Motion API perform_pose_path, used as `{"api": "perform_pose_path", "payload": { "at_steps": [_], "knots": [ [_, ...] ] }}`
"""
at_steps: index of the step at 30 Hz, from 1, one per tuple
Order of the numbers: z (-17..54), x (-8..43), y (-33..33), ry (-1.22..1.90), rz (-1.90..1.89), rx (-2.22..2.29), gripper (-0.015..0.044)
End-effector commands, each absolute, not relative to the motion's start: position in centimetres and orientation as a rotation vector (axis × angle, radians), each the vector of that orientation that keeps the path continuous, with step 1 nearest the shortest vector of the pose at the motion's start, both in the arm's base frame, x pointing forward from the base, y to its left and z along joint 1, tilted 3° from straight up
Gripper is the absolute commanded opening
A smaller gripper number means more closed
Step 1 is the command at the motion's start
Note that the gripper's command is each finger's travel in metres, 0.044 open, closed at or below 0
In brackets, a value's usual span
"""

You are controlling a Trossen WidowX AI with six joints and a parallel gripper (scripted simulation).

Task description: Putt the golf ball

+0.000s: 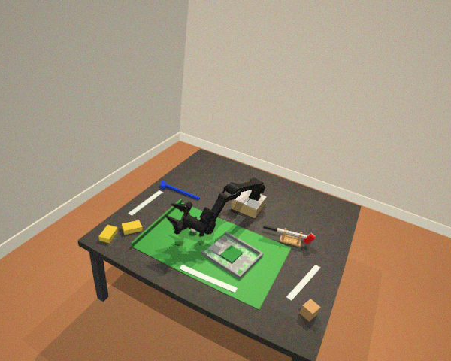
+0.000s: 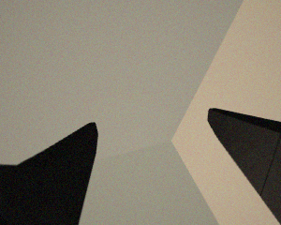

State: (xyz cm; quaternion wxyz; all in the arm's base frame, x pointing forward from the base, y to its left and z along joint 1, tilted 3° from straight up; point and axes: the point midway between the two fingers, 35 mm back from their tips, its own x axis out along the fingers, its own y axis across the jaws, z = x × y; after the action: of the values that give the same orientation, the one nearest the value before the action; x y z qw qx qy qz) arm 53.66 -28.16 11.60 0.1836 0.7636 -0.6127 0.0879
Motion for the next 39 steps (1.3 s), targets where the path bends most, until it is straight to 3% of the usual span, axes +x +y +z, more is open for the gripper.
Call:
{"api": "perform_pose_path", "payload": {
  "at_steps": [1,10,18,29,39],
  "knots": [
    [11.7,53.8,-28.0,-1.714,0.23,2.148,0.0426],
    [13.4,60.9,-19.2,-0.936,-0.381,1.716,0.044],
    [12.7,62.6,-9.5,-0.242,-0.513,1.128,0.044],
    [10.1,58.2,1.8,0.41,-0.275,0.392,0.044],
    [8.1,49.8,9.2,0.766,0.149,-0.183,0.044]
  ]
}}
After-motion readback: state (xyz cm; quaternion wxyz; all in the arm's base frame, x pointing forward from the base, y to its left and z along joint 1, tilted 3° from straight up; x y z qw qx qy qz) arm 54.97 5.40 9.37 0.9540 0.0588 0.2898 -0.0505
